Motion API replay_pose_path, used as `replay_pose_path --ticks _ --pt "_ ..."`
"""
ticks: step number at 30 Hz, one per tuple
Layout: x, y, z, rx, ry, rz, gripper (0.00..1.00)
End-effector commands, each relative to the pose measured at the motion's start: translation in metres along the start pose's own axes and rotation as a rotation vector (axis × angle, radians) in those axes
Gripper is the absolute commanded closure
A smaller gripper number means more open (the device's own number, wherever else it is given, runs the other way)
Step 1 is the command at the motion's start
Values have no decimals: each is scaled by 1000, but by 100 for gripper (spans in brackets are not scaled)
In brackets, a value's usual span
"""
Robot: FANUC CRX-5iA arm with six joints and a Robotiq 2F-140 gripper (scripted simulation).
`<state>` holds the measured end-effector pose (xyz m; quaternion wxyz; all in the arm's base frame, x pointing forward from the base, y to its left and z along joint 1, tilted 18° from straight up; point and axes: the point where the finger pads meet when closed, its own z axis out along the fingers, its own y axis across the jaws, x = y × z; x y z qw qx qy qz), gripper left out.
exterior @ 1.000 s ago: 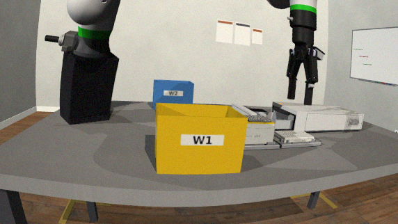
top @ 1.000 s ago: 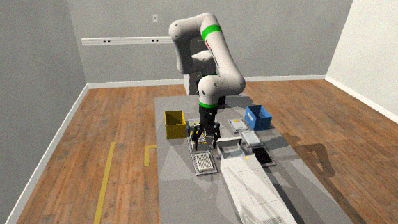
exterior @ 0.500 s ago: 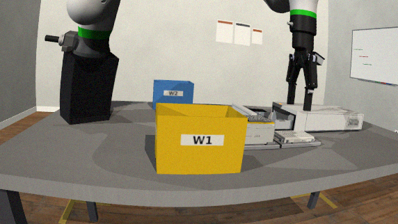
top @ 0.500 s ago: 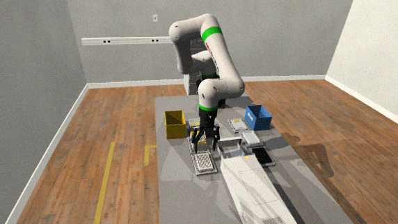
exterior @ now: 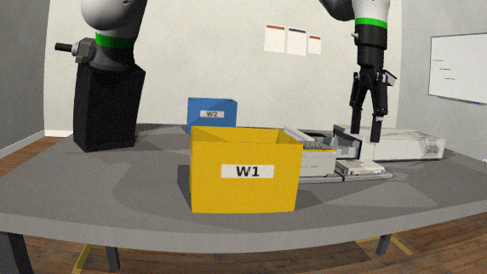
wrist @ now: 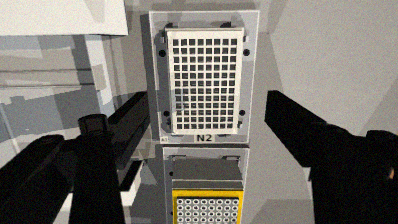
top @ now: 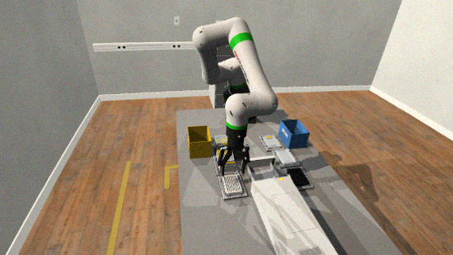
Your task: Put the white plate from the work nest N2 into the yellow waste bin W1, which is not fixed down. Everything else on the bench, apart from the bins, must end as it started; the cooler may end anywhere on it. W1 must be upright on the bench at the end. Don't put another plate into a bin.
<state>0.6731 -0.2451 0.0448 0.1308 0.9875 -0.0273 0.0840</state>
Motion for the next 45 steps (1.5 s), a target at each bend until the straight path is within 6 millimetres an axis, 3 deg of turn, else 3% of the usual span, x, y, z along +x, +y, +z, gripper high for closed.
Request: replay_pose_path --ticks 1,45 --pt "1 0 1 -1 2 0 30" --pt "1 0 52 -1 2 0 30"
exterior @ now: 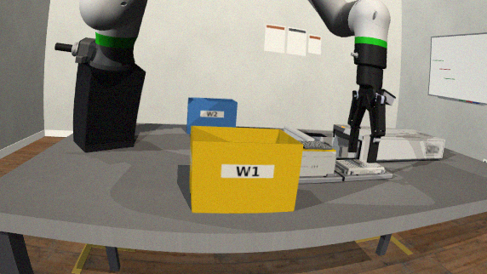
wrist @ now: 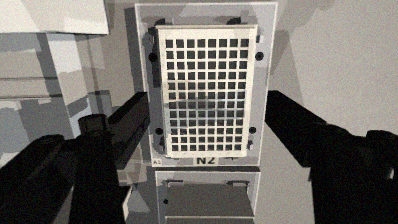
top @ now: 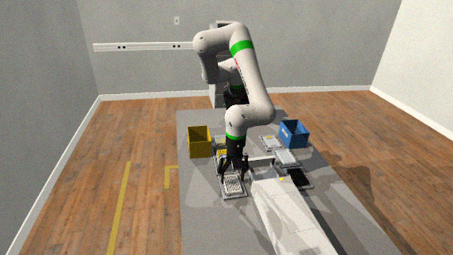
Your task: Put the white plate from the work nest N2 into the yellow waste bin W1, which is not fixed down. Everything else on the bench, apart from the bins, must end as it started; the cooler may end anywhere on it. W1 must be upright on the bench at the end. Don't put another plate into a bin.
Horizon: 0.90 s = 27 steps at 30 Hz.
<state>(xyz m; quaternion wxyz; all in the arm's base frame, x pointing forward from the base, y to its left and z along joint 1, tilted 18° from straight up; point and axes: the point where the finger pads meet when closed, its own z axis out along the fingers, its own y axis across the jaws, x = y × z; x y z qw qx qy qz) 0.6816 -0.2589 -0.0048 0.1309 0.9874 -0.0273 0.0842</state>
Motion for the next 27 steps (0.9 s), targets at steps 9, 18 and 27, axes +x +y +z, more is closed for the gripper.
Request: replay_pose_path --ticks 9,18,27 --pt "1 0 8 0 2 0 30" --pt "1 0 17 0 2 0 30" --pt "1 0 29 0 2 0 30"
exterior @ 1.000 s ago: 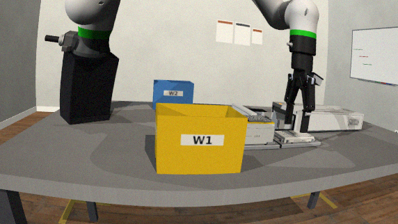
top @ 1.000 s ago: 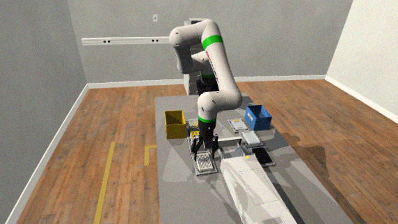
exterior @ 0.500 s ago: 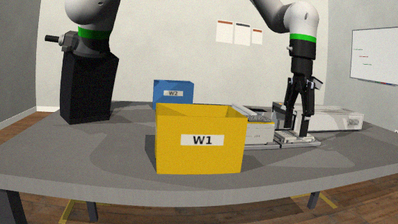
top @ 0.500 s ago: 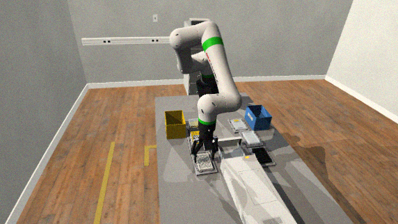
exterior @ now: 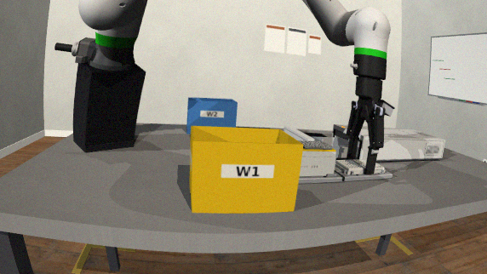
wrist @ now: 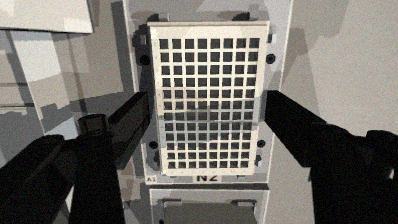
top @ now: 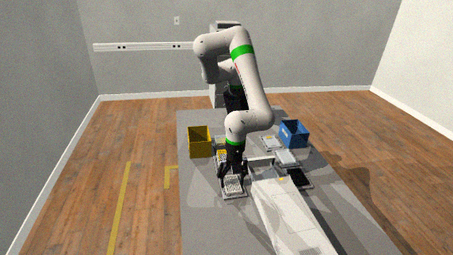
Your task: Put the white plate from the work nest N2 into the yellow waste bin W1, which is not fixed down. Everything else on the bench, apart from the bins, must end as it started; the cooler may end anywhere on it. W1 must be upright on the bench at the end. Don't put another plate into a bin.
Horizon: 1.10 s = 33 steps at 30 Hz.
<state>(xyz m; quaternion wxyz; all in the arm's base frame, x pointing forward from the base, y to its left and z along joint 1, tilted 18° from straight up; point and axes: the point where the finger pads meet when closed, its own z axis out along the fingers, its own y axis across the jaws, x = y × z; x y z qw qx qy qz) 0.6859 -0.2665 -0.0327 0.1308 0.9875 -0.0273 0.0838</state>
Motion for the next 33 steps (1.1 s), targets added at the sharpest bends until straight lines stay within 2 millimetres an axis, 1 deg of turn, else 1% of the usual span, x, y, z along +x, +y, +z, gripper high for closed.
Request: replay_pose_path --ticks 1,8,33 --pt "1 0 0 -1 3 0 30" --pt "1 0 0 -1 3 0 30" --pt "1 0 -2 -1 3 0 40"
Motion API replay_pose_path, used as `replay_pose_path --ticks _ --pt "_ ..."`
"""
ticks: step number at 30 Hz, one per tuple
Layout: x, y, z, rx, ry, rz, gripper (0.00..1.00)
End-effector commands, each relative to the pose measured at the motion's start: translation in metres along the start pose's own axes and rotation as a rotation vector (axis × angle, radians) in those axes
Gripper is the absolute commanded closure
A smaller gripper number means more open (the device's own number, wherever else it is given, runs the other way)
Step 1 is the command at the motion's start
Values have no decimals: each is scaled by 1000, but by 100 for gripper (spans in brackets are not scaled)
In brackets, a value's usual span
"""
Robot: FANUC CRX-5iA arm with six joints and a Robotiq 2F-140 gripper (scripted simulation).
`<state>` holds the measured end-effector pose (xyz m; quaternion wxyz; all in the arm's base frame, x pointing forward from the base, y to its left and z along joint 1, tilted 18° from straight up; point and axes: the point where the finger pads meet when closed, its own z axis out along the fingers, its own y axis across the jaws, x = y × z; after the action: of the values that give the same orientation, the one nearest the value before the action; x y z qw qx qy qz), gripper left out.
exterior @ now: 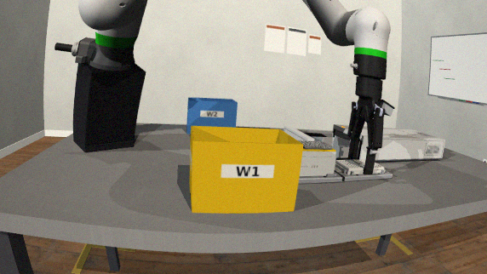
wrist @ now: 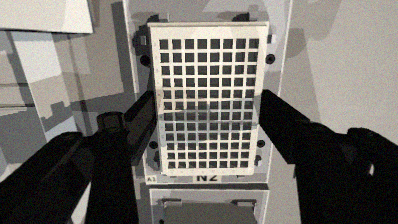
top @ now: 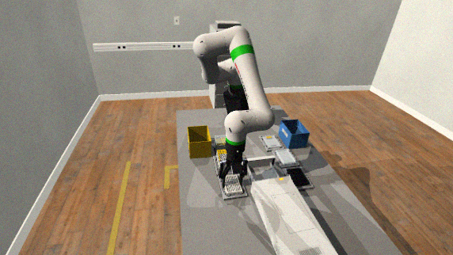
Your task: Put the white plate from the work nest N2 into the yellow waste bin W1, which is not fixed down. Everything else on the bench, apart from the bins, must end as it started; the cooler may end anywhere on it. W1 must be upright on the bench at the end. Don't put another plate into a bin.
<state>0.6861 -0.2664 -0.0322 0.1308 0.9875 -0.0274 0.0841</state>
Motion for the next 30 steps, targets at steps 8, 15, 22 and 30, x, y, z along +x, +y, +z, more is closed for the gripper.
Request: replay_pose_path --ticks 8,15,22,30 --pt "1 0 -2 0 2 0 90" --pt "1 0 -2 0 2 0 90" --pt "1 0 -3 0 2 0 90" --pt "1 0 -3 0 2 0 90"
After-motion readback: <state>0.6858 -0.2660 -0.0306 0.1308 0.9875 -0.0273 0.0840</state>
